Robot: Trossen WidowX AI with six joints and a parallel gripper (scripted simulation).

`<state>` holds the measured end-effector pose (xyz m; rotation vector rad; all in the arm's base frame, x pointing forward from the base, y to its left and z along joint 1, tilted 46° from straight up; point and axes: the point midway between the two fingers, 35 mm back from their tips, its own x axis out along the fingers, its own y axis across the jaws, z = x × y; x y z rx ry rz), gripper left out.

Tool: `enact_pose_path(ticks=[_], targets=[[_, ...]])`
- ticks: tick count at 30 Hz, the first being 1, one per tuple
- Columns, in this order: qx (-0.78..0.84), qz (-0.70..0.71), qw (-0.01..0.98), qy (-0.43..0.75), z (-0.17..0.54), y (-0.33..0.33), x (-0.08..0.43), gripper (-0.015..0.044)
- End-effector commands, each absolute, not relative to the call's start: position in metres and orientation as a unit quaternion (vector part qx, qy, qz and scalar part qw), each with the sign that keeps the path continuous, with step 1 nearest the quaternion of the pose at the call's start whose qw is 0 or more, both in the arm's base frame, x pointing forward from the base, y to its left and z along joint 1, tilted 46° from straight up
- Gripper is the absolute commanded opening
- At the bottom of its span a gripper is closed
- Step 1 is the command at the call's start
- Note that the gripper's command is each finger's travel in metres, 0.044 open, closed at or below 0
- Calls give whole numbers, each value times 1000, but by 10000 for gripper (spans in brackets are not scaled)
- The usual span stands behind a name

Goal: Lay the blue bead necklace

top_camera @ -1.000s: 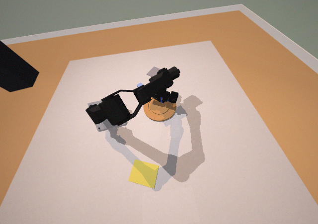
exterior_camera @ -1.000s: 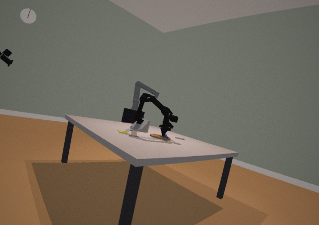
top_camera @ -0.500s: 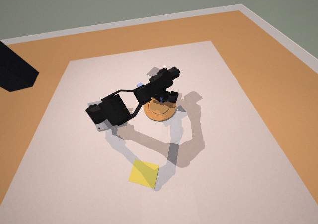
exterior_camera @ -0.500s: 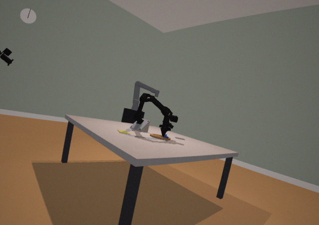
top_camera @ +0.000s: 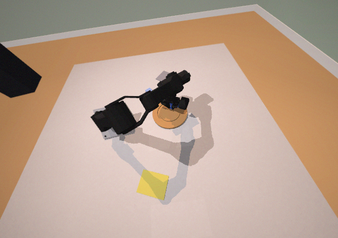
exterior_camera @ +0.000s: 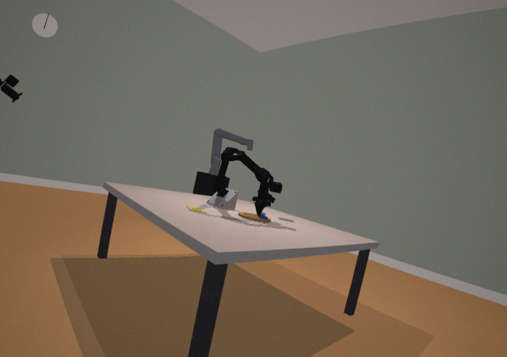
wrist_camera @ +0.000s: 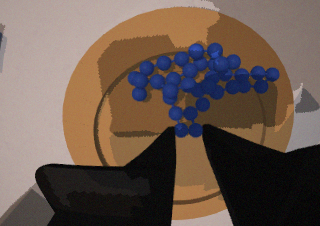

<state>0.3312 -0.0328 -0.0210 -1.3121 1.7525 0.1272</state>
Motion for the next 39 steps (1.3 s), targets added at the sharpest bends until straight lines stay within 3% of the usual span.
enact_pose_path(ticks=[1, 11, 28, 39], targets=[[-532, 51, 455, 712, -19, -35, 327, 0], [-532, 51, 455, 712, -22, -38, 327, 0], [-532, 52, 456, 712, -20, -35, 328, 440], [-532, 51, 455, 712, -19, -35, 328, 440]])
